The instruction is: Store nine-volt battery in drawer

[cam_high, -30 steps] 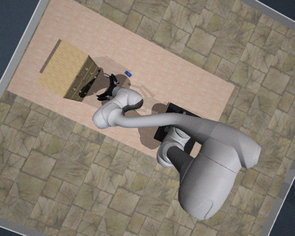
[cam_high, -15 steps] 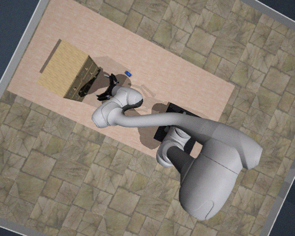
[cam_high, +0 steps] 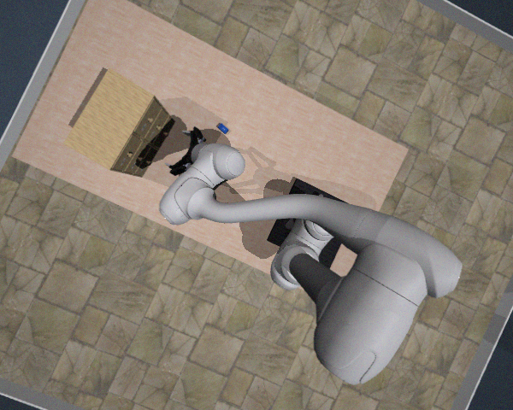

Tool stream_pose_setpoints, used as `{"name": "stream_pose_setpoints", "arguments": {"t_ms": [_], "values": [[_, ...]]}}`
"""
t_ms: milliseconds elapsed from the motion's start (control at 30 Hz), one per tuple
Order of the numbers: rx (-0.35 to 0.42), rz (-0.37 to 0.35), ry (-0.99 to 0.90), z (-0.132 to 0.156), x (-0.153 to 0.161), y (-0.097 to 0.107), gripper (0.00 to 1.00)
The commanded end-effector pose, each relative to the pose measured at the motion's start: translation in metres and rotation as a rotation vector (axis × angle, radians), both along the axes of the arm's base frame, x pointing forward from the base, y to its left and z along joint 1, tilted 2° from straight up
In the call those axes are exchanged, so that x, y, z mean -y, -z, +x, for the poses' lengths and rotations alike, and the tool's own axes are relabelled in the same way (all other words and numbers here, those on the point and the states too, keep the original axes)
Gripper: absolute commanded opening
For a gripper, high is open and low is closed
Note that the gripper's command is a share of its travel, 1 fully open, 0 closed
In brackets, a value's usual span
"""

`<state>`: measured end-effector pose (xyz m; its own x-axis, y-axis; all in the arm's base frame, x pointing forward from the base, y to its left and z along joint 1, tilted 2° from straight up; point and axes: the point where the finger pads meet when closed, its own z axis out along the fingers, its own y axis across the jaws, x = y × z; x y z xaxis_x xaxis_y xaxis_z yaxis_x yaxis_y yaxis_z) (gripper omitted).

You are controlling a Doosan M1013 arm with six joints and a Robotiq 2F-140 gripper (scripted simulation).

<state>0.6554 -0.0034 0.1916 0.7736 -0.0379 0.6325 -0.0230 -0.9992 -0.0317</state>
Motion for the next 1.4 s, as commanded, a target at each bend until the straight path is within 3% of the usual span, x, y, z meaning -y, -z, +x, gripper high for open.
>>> {"name": "stream_pose_setpoints", "arguments": {"t_ms": [0, 167, 233, 733, 1367], "values": [[-0.155, -0.048, 0.052, -0.007, -0.003, -0.008, 1.00], [-0.271, -0.042, 0.051, -0.016, -0.004, -0.016, 1.00], [-0.271, -0.042, 0.051, -0.016, -0.004, -0.016, 1.00], [-0.541, -0.028, 0.049, -0.035, -0.006, -0.035, 1.00], [-0.660, -0.021, 0.048, -0.044, -0.007, -0.044, 1.00]]}}
